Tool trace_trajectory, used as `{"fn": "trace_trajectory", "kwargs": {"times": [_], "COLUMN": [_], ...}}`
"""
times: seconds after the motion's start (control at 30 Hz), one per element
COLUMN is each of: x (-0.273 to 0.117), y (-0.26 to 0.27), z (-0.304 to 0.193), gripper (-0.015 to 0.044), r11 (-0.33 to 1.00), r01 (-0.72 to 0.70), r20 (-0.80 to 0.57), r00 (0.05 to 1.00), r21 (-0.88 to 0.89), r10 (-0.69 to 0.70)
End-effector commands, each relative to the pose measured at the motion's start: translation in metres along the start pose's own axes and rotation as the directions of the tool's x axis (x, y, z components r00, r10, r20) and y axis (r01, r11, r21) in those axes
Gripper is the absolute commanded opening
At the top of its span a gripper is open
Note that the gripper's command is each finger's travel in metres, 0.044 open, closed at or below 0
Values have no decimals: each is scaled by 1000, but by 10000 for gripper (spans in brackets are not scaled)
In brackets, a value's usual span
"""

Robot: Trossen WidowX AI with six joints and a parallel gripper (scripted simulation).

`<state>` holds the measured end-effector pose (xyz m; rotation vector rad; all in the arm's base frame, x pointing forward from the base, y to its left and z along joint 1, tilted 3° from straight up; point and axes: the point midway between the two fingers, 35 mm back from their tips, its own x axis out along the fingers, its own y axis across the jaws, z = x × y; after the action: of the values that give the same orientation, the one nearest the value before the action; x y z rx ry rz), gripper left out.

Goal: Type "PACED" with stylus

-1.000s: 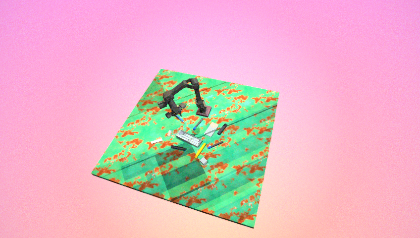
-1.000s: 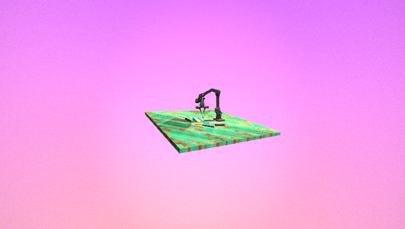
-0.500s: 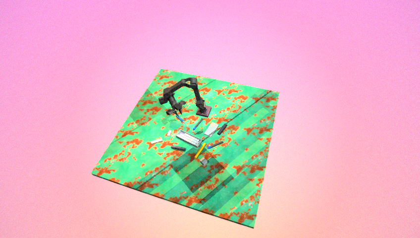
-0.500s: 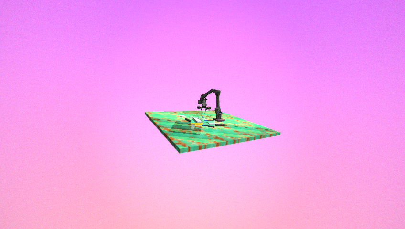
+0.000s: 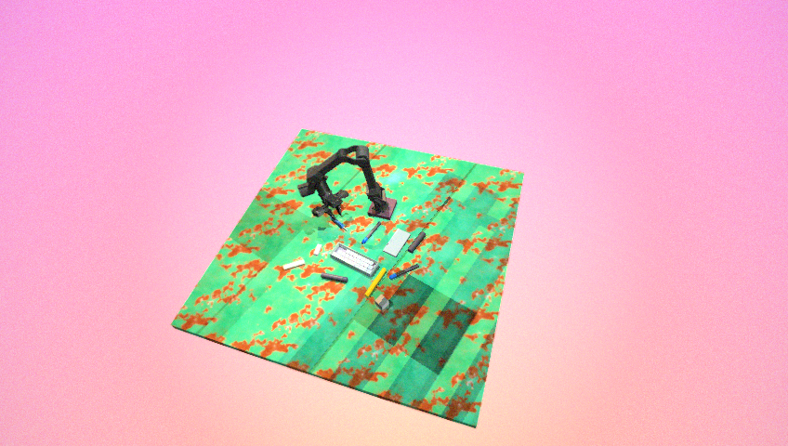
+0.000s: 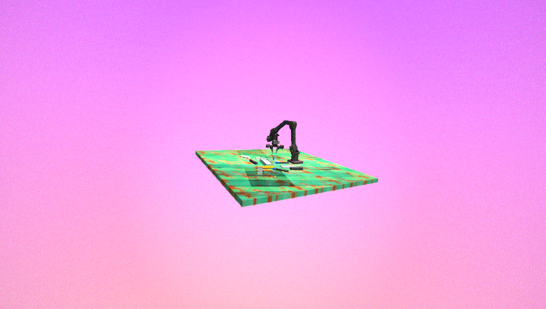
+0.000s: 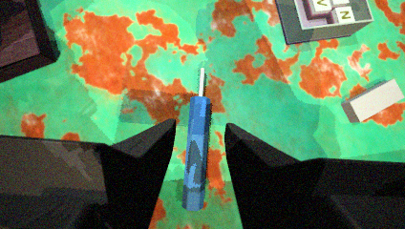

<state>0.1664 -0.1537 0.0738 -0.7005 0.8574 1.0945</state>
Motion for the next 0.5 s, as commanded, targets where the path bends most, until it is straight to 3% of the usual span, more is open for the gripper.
{"fn": "trace_trajectory", "kwargs": {"times": [0.0, 0.47], "x": [4, 13], "y": [1, 0], "z": [-1, -6], "gripper": [150, 150], "r11": [1000, 1000], "r01": [-2, -2], "r20": [8, 8], "r00": [1000, 1000], "r21": [0, 0], "r10": [2, 2]}}
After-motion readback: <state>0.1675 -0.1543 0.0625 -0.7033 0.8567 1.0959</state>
